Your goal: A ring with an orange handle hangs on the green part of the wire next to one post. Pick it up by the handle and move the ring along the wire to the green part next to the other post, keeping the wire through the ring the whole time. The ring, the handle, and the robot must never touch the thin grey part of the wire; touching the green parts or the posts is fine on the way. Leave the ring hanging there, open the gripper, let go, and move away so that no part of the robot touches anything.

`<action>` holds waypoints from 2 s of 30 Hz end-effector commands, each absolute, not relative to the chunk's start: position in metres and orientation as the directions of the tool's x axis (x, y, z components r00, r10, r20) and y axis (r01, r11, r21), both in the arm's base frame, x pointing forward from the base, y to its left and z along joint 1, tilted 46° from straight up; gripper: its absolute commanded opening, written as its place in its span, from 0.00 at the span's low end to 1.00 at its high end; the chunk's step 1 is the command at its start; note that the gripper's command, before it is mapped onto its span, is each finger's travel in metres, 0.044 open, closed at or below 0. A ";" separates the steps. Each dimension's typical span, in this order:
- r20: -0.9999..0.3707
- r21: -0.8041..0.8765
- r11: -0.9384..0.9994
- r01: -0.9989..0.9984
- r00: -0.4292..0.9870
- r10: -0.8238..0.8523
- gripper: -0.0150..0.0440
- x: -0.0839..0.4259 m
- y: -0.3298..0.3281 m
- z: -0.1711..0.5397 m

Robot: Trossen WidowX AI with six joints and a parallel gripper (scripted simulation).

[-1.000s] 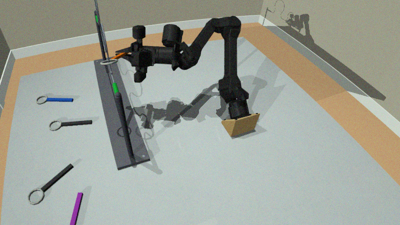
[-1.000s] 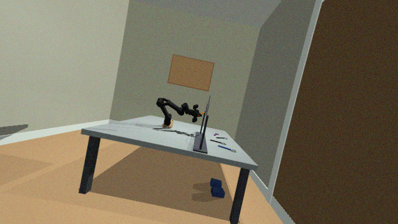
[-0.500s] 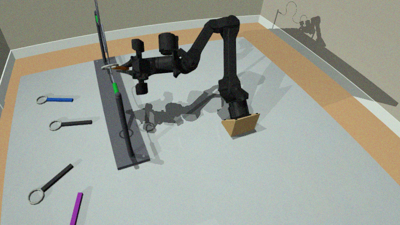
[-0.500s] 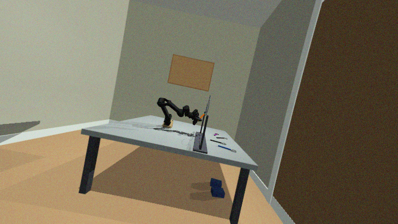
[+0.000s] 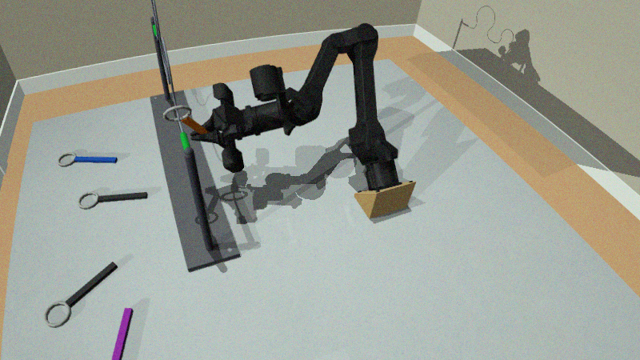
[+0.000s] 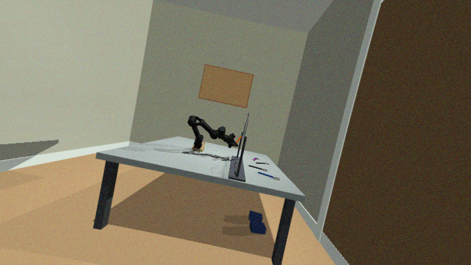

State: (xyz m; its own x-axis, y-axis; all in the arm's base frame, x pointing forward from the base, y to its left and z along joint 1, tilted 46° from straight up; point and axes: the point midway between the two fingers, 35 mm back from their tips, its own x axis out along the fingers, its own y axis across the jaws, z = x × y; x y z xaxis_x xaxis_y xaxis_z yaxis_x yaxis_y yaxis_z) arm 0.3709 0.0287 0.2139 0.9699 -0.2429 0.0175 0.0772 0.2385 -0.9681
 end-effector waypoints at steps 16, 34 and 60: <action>-0.146 -0.818 0.575 0.008 0.964 -0.221 0.00 0.365 0.056 0.158; -0.190 -0.749 0.663 -0.009 0.961 -0.201 0.00 0.361 0.077 0.135; -0.193 -0.742 0.670 -0.011 0.961 -0.198 0.00 0.357 0.096 0.115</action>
